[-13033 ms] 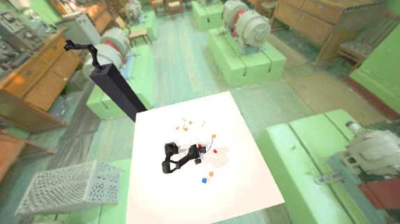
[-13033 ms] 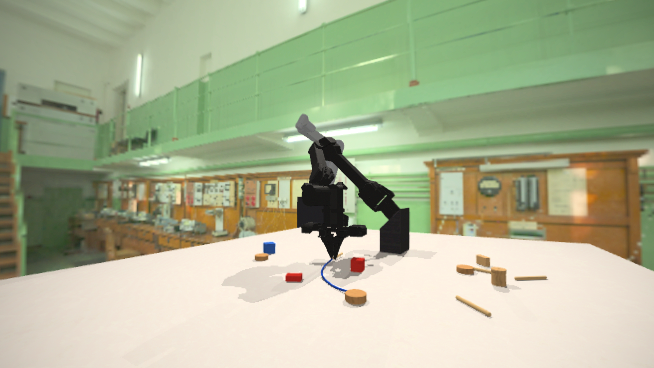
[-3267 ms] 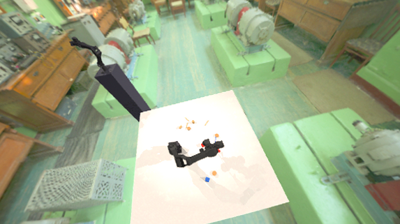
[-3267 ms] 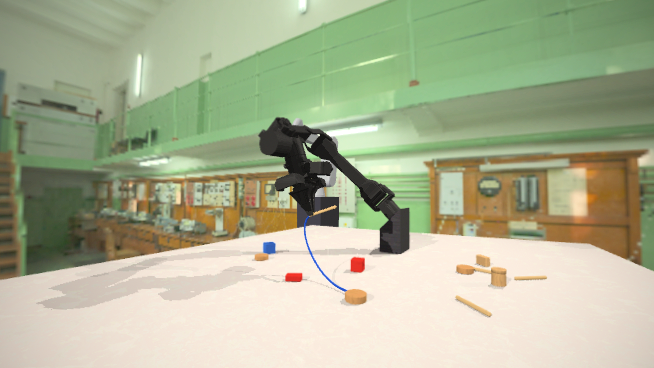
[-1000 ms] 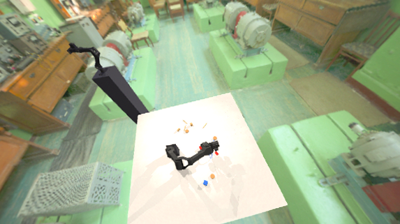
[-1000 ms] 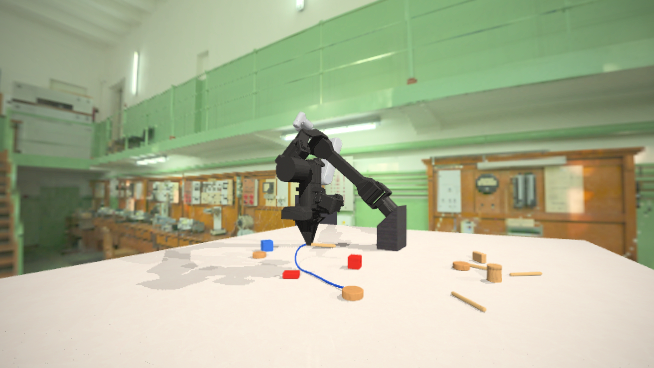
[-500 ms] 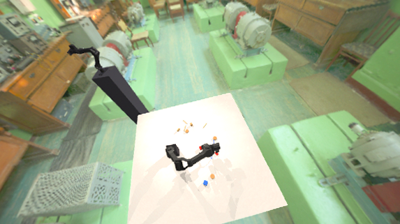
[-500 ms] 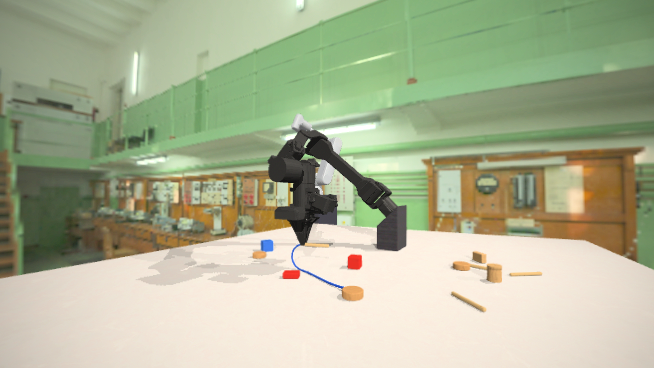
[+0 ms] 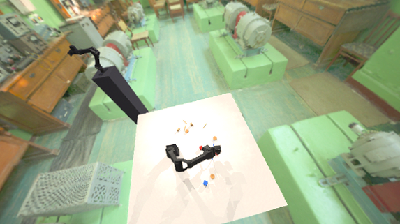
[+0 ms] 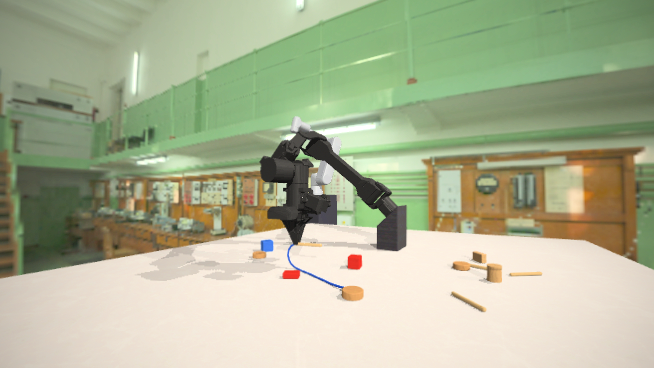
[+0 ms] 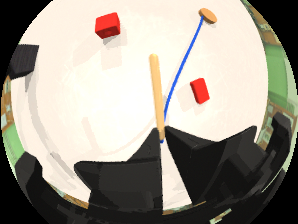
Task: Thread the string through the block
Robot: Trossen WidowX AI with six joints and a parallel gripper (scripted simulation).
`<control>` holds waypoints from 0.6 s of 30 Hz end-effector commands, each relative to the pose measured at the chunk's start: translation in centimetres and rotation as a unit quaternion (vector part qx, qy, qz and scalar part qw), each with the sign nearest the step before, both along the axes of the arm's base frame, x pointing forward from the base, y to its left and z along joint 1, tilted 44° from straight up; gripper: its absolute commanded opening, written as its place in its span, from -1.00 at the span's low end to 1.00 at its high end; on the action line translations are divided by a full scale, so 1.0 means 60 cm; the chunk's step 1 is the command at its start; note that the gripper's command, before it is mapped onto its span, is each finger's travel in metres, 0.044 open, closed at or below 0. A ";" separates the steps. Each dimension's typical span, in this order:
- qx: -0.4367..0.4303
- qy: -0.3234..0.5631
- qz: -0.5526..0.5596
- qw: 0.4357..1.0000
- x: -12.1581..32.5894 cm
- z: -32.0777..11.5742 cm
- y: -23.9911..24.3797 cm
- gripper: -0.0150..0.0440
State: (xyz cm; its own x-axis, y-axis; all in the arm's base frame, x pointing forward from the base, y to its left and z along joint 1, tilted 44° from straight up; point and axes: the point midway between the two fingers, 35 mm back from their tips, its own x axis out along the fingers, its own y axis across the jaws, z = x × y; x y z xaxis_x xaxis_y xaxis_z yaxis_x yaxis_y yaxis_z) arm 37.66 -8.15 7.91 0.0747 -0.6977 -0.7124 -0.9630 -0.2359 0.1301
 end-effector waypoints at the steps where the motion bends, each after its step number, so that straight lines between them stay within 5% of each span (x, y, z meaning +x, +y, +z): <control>1: -0.004 0.002 0.000 1.000 0.002 0.009 -0.009 -0.49; 18: -0.006 0.001 0.000 1.000 0.010 0.034 -0.035 -0.49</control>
State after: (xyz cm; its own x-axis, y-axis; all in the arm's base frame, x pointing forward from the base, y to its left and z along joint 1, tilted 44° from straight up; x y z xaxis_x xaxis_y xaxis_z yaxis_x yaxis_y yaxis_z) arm 38.20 -9.74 9.53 0.0760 -0.7000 -0.7100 -0.9630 -0.2361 0.1297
